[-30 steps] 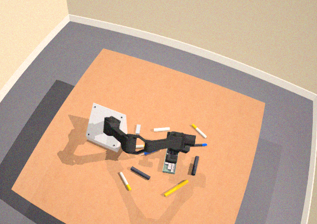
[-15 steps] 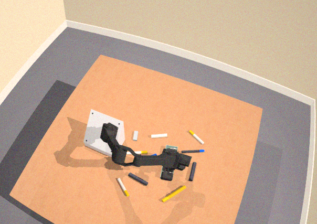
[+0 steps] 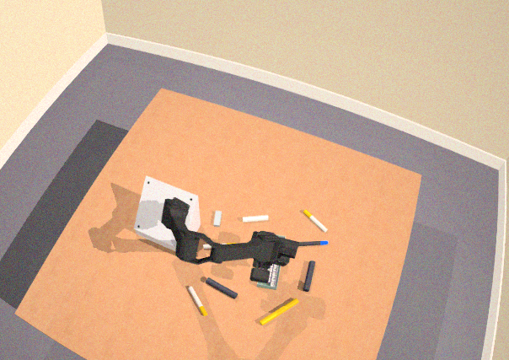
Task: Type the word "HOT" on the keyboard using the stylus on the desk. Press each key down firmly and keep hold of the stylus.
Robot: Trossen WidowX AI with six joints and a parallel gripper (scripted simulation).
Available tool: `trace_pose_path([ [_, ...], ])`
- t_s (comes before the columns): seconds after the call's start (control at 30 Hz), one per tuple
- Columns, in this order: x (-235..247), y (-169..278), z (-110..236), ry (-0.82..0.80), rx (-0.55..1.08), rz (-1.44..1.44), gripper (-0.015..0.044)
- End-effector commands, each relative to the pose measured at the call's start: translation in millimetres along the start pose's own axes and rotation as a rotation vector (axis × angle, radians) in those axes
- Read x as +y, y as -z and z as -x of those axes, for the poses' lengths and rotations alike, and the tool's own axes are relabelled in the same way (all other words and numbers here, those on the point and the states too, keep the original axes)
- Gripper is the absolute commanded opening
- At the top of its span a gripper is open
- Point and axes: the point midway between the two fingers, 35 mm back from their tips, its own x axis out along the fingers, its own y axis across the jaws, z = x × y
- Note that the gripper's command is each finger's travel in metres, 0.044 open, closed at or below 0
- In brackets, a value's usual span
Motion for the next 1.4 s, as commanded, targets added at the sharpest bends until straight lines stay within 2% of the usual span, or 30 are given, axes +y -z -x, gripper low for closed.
trace_pose_path([
  [0.0,0,1,2,-0.001,-0.007,-0.009,0.0],
  [0.1,11,-1,2,-0.003,-0.008,-0.009,0.0],
  [0.23,72,-1,2,-0.006,-0.009,-0.009,0.0],
  [0.3,83,0,2,-0.005,-0.008,-0.009,0.0],
  [0.7,83,0,5,-0.005,-0.008,-0.009,0.0],
  [0.83,83,-1,53,-0.009,-0.009,-0.009,0.0],
  [0.9,83,0,63,-0.008,-0.009,-0.009,0.0],
  [1.23,83,-1,57,-0.005,-0.016,-0.008,0.0],
  [1.37,83,-1,57,-0.005,-0.014,-0.008,0.0105],
])
